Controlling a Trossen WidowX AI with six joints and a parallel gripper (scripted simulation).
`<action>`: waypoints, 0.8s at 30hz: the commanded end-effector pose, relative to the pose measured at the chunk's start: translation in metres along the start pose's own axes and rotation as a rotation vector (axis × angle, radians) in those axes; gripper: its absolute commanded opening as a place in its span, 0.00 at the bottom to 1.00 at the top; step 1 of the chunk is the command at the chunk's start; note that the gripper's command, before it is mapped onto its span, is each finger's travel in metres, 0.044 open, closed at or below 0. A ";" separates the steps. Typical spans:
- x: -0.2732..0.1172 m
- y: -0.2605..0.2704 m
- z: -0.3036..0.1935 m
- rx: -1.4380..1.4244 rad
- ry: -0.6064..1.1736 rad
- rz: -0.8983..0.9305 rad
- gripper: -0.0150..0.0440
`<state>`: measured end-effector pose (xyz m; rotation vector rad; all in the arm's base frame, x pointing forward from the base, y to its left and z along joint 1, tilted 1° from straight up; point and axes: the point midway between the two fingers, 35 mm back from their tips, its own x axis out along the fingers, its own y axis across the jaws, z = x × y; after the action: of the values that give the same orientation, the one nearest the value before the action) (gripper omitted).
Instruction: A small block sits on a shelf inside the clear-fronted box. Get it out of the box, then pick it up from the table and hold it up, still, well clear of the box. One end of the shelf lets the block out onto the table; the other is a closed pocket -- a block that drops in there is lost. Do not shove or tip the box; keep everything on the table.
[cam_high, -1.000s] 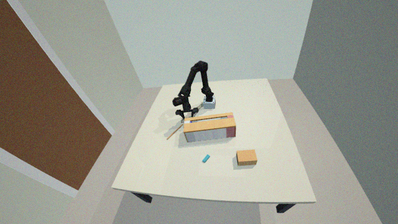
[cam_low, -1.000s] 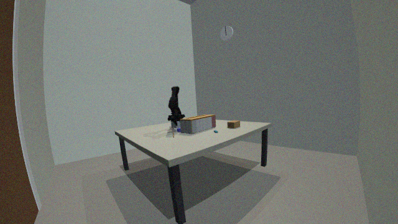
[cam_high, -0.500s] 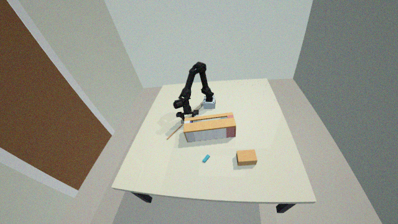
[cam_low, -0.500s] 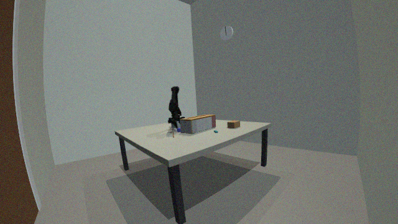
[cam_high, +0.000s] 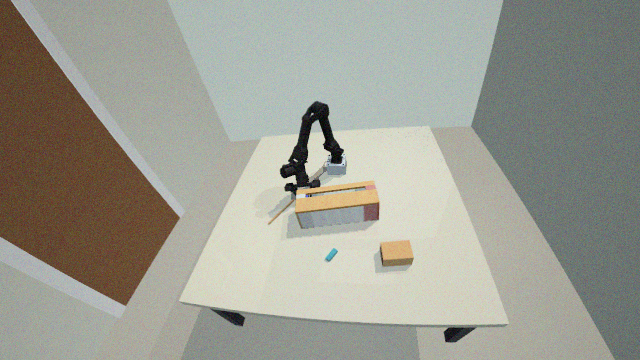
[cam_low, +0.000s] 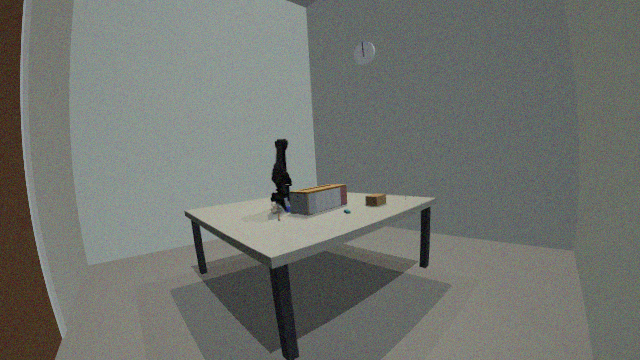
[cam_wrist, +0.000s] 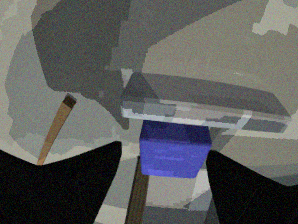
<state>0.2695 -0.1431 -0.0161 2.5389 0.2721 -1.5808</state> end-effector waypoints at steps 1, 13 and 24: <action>0.005 -0.003 0.005 0.009 -0.008 -0.009 0.69; 0.002 -0.002 0.003 0.008 -0.007 -0.009 0.26; -0.052 -0.001 -0.023 0.002 -0.002 -0.005 0.25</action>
<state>0.2663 -0.1403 0.0207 2.5422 0.2885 -1.6086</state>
